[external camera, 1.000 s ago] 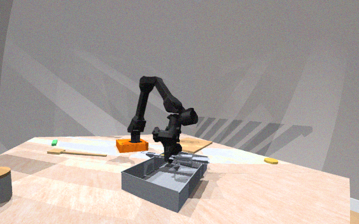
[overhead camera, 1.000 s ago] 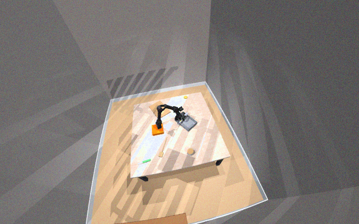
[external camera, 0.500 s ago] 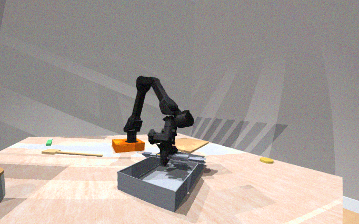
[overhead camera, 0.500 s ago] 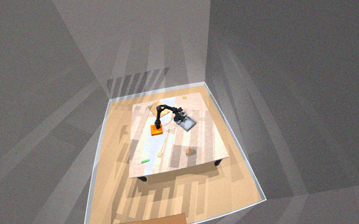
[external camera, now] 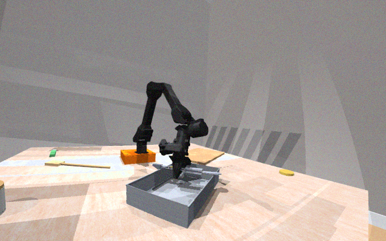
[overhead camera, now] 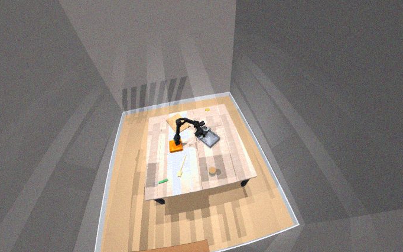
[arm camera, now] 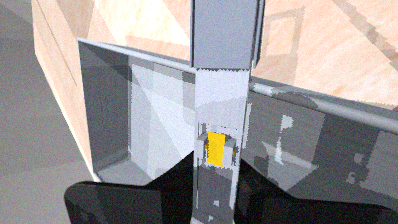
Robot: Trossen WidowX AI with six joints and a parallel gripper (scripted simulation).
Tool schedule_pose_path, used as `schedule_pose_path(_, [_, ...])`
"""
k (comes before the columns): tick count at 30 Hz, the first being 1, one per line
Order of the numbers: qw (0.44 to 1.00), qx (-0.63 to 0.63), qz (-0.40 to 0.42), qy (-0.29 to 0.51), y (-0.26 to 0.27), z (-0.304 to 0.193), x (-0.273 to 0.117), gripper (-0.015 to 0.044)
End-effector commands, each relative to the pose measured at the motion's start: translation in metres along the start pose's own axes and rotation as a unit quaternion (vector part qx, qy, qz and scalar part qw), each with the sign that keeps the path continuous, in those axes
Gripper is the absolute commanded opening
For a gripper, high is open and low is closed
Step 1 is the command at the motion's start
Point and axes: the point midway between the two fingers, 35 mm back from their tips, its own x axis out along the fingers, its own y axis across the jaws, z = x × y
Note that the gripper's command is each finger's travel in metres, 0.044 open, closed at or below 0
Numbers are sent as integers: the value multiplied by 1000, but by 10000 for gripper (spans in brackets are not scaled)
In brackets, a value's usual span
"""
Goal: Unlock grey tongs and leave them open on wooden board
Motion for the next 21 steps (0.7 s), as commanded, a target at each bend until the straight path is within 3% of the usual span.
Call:
schedule_pose_path(1, [1000,0,0,1,0,0,0,-89])
schedule_pose_path(4, [1000,0,0,0,10,-2,-14,-150])
schedule_pose_path(9, [1000,-4,-3,0,38,-1,-64,-150])
schedule_pose_path(21, [1000,-4,-8,0,39,-1,-66,-150])
